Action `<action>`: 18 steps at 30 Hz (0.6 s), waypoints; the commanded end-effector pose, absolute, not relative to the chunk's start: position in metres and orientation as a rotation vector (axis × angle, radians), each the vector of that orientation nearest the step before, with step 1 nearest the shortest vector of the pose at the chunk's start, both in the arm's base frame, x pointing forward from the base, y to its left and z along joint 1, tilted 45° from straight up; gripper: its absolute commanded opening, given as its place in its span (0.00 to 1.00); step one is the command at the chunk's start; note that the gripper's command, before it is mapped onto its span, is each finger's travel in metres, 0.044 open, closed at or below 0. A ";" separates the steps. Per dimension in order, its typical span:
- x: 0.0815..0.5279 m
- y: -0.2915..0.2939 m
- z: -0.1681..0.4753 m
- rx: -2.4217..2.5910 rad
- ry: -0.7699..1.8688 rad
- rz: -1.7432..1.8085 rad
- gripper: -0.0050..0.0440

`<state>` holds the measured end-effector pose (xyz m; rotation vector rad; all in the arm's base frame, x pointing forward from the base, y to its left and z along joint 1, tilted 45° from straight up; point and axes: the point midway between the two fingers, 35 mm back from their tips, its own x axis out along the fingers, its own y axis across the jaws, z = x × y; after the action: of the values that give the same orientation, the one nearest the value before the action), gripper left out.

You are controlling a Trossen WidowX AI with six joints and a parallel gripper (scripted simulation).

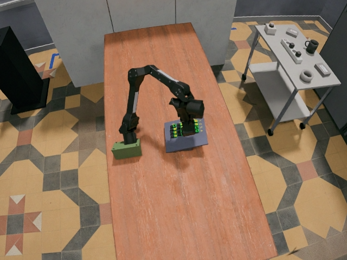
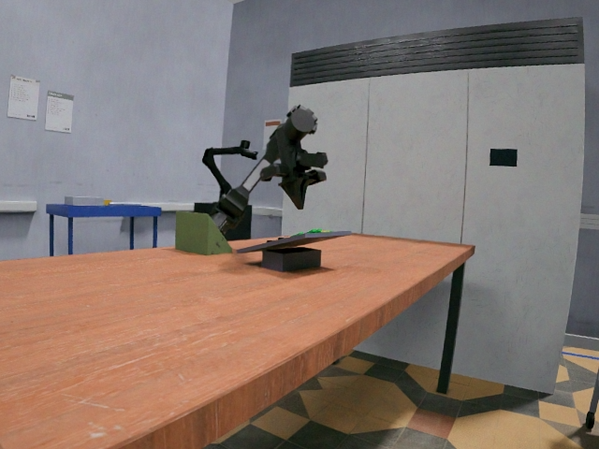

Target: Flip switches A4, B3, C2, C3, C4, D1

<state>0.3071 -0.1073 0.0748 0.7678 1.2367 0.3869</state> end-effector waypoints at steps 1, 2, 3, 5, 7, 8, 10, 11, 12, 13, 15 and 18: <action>0.308 -0.115 0.084 0.749 1.232 0.387 0.00; 0.307 -0.114 0.087 0.741 1.225 0.386 0.00; 0.301 -0.110 0.086 0.750 1.233 0.388 0.00; 0.290 -0.101 0.088 0.755 1.237 0.389 0.00; 0.276 -0.091 0.091 0.756 1.238 0.389 0.00; 0.272 -0.087 0.092 0.756 1.238 0.389 0.00; 0.269 -0.085 0.092 0.755 1.237 0.388 0.00; 0.269 -0.085 0.093 0.757 1.237 0.387 0.00; 0.269 -0.085 0.093 0.757 1.237 0.387 0.00; 0.269 -0.085 0.093 0.757 1.237 0.387 0.00; 0.272 -0.080 0.090 0.759 1.234 0.389 0.00; 0.274 -0.076 0.086 0.761 1.228 0.389 0.00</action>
<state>0.2725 -0.0807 0.0847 0.7679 1.2462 0.3926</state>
